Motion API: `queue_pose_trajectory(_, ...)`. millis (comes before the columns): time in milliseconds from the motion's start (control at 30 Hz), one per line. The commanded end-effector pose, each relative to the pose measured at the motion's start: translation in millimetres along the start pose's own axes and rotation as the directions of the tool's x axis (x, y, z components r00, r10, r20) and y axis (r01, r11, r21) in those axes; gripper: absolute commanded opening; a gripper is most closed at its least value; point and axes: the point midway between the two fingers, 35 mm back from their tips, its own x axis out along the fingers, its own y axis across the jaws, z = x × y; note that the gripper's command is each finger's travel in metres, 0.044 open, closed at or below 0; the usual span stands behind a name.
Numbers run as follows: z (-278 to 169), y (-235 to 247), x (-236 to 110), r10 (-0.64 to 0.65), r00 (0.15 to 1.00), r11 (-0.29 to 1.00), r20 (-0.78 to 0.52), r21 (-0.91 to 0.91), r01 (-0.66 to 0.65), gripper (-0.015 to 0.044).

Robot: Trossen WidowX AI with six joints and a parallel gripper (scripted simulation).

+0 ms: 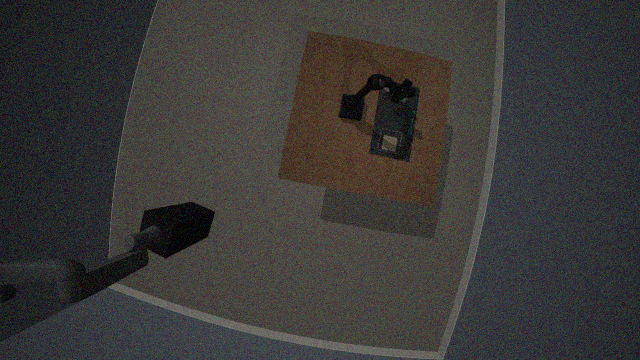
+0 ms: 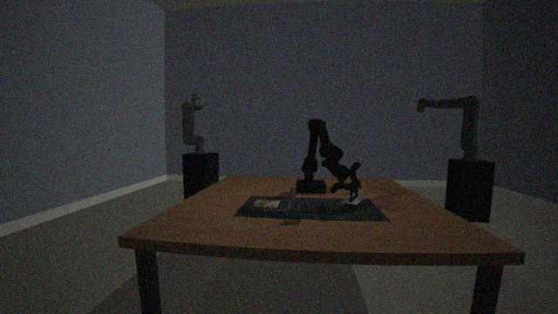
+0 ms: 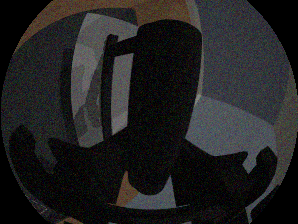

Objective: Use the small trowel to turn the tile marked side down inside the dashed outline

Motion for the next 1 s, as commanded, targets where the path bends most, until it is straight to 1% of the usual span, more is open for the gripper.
queue_pose_trajectory(0,-2,-2,2,-0.013,1.0,1.0,0.003,-0.014,0.013,0.0)
queue_pose_trajectory(700,-4,22,23,-0.004,1.0,1.0,0.003,-0.016,0.004,0.0)
queue_pose_trajectory(967,-4,22,23,-0.004,1.0,1.0,0.003,-0.016,0.004,0.021)
